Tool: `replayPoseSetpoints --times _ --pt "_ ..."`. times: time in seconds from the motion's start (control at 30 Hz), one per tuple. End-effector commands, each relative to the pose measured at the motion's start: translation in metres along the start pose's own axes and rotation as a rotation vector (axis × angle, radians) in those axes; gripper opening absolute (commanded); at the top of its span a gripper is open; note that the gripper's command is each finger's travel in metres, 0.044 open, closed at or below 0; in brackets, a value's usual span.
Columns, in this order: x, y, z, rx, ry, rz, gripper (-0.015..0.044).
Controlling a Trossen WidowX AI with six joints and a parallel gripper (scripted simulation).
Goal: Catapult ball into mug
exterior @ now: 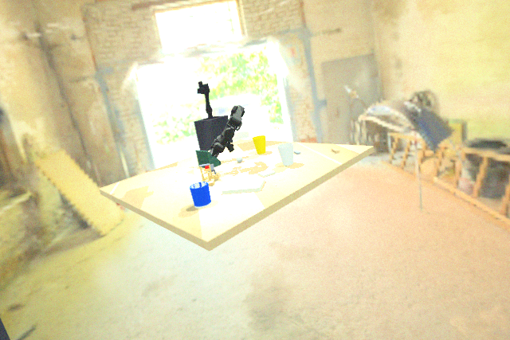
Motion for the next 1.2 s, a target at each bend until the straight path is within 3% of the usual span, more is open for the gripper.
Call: replayPoseSetpoints --times 0.0,1.17 --pt "-0.004 0.001 0.004 -0.001 0.007 -0.010 0.0000" --pt "-0.046 0.007 0.044 -0.001 0.004 -0.012 0.0000"
Point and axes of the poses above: the point midway between the two fingers, 35 mm back from their tips, its own z axis out along the fingers, its own y axis across the jaws, x = y × z, the point moved 8 cm from there along -z, back along the fingers, and after that the axes turned 12 degrees about z, right-handed, at the moved point
